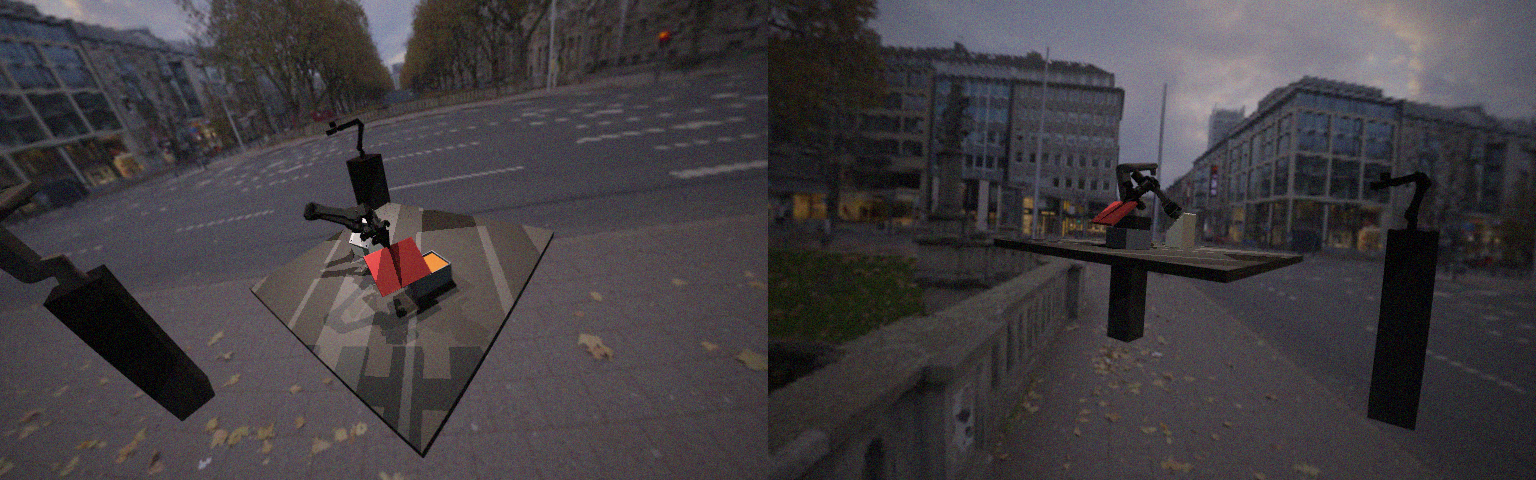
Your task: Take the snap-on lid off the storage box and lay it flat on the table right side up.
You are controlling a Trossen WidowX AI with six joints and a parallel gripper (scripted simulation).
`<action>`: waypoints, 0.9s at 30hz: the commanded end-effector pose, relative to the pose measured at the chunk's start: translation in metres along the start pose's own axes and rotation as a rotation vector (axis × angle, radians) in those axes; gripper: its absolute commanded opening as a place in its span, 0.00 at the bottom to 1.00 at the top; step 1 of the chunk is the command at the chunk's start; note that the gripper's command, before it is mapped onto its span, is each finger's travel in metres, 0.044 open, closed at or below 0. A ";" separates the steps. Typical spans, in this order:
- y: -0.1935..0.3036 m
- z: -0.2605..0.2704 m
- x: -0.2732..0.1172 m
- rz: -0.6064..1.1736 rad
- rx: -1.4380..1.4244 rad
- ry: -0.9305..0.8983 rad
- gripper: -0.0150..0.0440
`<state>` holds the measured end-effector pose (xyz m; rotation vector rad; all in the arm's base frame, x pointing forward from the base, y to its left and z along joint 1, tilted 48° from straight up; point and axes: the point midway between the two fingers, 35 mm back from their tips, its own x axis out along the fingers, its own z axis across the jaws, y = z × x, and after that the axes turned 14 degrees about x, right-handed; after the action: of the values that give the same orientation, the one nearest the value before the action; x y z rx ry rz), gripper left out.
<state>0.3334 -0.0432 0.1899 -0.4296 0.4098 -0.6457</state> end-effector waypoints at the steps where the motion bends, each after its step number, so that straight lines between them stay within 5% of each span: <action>1: -0.006 0.003 -0.002 0.011 0.000 -0.008 0.25; 27: -0.058 0.011 -0.007 0.010 -0.001 -0.009 0.25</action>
<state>0.3068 -0.0761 0.2207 -0.4350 0.4204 -0.6443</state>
